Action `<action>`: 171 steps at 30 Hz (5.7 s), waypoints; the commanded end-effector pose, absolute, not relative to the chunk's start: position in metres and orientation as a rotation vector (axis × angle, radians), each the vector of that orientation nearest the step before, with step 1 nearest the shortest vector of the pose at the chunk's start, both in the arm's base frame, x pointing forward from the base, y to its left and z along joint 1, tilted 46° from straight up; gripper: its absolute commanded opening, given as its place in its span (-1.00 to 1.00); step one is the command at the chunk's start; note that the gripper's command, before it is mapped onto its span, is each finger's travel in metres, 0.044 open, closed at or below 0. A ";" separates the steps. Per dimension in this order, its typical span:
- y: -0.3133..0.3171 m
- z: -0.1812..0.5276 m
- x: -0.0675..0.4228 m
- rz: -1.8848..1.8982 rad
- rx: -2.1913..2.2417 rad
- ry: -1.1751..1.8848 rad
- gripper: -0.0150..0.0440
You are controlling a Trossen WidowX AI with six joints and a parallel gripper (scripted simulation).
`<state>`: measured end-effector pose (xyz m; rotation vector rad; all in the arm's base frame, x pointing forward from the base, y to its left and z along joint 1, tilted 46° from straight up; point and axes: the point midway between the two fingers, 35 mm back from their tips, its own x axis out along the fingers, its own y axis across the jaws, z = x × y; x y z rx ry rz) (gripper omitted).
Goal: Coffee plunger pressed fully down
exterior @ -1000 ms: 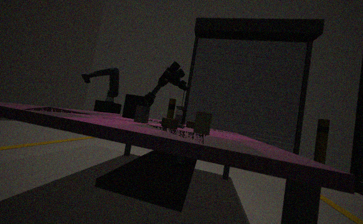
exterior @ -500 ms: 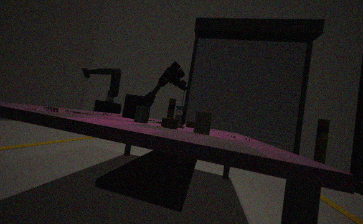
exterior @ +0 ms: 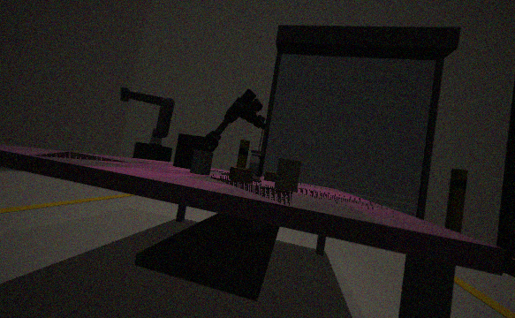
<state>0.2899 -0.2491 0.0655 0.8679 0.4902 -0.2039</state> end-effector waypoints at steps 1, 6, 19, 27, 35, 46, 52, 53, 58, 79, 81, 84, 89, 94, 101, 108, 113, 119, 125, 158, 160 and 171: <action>-0.235 0.048 0.292 -0.197 0.888 0.525 -0.08; -0.230 0.041 0.294 -0.197 0.888 0.526 -0.08; -0.217 0.025 0.299 -0.197 0.888 0.527 -0.08; -0.208 0.016 0.302 -0.197 0.888 0.526 -0.08; -0.199 0.007 0.305 -0.197 0.889 0.524 -0.08; -0.188 -0.004 0.313 -0.196 0.891 0.520 -0.08; -0.188 -0.006 0.319 -0.195 0.891 0.519 -0.08; -0.189 -0.006 0.319 -0.195 0.891 0.519 -0.08; -0.190 -0.007 0.321 -0.195 0.891 0.519 -0.08; -0.193 -0.008 0.322 -0.194 0.891 0.519 -0.08; -0.193 -0.008 0.322 -0.194 0.891 0.519 -0.08; -0.193 -0.008 0.323 -0.194 0.891 0.519 -0.08; -0.194 -0.008 0.323 -0.194 0.891 0.519 -0.08; -0.194 -0.008 0.323 -0.194 0.891 0.519 -0.08; -0.195 -0.008 0.324 -0.194 0.891 0.519 -0.08; -0.195 -0.009 0.324 -0.194 0.891 0.519 -0.08; -0.196 -0.009 0.324 -0.194 0.891 0.519 -0.08; -0.196 -0.009 0.325 -0.194 0.891 0.519 -0.08; -0.196 -0.009 0.325 -0.194 0.891 0.519 -0.08; -0.222 0.026 0.306 -0.197 0.880 0.518 1.00; -0.231 0.045 0.294 -0.193 0.884 0.520 1.00; -0.235 0.060 0.283 -0.189 0.887 0.519 1.00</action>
